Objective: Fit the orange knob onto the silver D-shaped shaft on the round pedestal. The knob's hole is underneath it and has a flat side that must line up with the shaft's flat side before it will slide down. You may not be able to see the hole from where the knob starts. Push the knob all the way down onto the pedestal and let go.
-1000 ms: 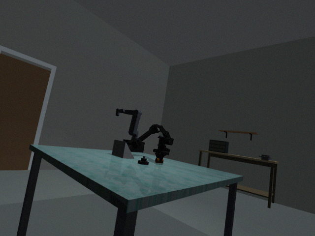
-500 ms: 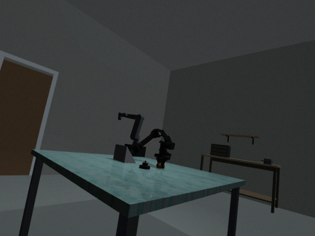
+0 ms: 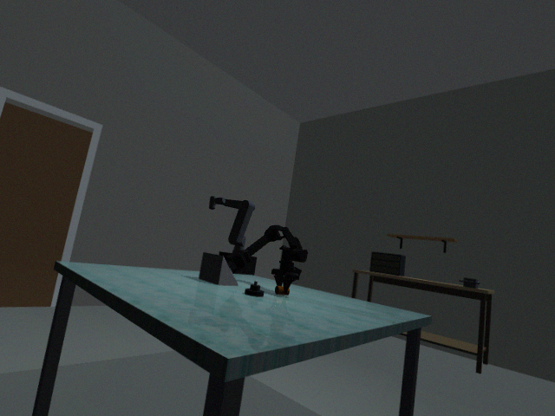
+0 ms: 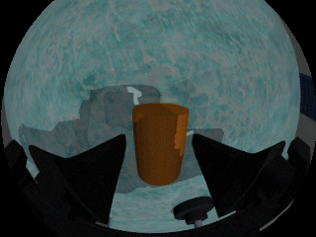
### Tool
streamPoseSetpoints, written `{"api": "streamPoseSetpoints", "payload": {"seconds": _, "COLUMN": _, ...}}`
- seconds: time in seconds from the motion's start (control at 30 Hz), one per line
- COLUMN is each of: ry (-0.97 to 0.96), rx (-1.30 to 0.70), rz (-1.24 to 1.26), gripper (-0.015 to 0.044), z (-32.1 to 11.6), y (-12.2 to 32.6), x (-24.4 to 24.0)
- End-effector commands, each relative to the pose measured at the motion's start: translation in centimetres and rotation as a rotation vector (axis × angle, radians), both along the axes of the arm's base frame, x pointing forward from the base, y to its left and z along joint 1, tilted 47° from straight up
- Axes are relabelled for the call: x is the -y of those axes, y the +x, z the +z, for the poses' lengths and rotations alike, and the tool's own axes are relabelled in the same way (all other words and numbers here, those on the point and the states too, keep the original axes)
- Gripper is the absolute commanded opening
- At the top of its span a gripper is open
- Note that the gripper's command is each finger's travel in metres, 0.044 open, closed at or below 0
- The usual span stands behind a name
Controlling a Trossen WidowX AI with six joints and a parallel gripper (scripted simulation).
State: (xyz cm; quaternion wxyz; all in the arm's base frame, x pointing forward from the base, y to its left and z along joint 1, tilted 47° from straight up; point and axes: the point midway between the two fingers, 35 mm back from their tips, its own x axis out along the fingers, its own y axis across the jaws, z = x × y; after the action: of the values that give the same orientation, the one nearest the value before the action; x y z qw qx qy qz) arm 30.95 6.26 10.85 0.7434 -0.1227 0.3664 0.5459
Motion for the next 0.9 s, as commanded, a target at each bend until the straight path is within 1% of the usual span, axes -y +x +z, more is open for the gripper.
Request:
{"api": "streamPoseSetpoints", "payload": {"seconds": 0.0, "ry": 0.0, "rx": 0.001, "rz": 0.001, "gripper": 0.0365, "z": 0.0, "y": 0.0, "x": 0.0}}
{"api": "streamPoseSetpoints", "payload": {"seconds": 0.1, "ry": 0.0, "rx": 0.001, "rz": 0.001, "gripper": 0.044, "z": 0.0, "y": 0.0, "x": 0.0}}
{"api": "streamPoseSetpoints", "payload": {"seconds": 0.37, "ry": -0.001, "rx": 0.001, "rz": 0.001, "gripper": 0.044, "z": 0.2, "y": 0.0, "x": 0.2}}
{"api": "streamPoseSetpoints", "payload": {"seconds": 0.53, "ry": -0.003, "rx": -0.001, "rz": 0.0, "gripper": 0.044, "z": 3.8, "y": -0.7, "x": 4.2}}
{"api": "streamPoseSetpoints", "payload": {"seconds": 0.87, "ry": -0.003, "rx": -0.002, "rz": 0.0, "gripper": 0.044, "z": 4.0, "y": -0.8, "x": 4.4}}
